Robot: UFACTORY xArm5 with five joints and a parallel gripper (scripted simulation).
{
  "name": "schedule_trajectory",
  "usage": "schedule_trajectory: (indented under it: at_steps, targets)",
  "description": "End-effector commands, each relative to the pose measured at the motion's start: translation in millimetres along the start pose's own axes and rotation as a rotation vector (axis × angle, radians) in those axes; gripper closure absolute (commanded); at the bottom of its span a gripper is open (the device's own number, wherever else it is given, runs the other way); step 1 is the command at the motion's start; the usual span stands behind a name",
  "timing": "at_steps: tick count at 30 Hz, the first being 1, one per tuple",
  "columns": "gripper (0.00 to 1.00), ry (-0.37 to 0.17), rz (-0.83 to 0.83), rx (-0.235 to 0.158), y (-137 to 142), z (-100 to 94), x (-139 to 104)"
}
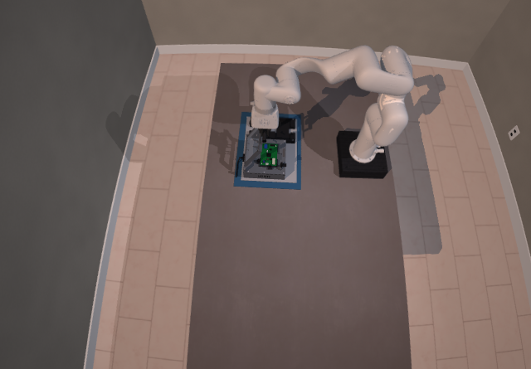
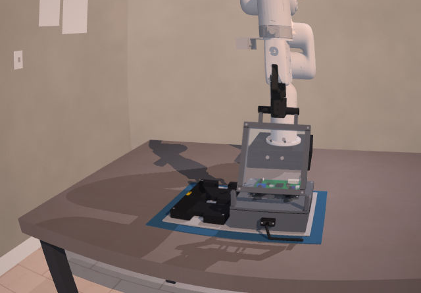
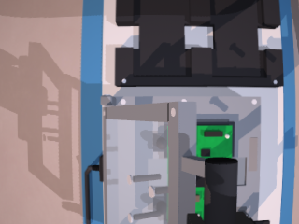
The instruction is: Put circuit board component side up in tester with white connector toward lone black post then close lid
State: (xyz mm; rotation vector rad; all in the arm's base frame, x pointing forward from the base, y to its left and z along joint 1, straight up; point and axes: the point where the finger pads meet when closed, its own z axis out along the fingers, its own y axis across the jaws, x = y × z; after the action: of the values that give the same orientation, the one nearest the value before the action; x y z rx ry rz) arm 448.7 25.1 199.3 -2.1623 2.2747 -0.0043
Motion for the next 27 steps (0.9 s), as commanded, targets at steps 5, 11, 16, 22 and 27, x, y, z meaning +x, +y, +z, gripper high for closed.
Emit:
schedule_trajectory:
  at_steps: [5,11,16,22,27]
  targets:
    - [1.0,0.0,0.0,0.004,15,7.3,0]
    - [1.0,-0.001,0.0,0.004,22,11.9,0]
    - [1.0,-0.001,0.0,0.004,31,18.2,0]
    - [1.0,-0.001,0.0,0.004,41,26.6,0]
    - [1.0,-0.001,0.0,0.004,46,31.1,0]
